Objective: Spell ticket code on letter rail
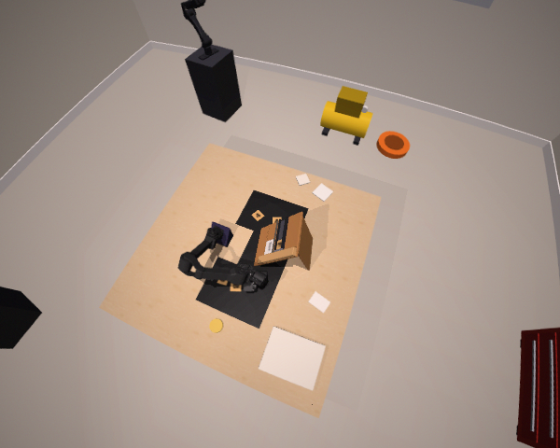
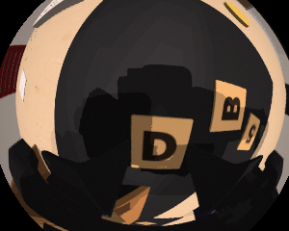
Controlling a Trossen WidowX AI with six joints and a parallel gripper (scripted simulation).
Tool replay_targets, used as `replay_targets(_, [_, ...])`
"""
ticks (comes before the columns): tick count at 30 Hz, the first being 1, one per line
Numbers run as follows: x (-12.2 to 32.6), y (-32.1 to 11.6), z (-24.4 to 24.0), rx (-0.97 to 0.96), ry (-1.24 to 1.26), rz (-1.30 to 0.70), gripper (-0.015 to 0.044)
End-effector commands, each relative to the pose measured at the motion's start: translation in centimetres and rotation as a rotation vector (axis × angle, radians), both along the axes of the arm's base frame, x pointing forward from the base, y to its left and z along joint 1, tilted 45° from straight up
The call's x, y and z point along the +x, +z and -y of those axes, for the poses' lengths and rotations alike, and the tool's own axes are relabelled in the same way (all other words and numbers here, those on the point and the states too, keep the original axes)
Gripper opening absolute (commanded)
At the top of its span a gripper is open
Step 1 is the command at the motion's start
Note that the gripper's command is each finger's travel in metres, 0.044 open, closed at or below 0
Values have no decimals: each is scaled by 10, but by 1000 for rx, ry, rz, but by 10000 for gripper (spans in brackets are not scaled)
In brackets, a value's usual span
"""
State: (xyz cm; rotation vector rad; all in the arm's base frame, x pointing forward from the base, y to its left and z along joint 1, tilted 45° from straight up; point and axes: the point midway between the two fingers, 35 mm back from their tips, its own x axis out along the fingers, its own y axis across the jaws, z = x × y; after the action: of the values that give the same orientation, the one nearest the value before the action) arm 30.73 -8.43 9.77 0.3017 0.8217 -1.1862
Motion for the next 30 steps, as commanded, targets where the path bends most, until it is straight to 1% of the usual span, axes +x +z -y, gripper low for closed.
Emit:
replay_targets(1, [0,2,-2,0,-4,2,50])
replay_targets(3, [-1,3,-3,0,-4,2,0])
replay_targets(28, [-2,13,-22,8,2,2,0])
replay_targets(30, [2,16,-27,22,12,28,0])
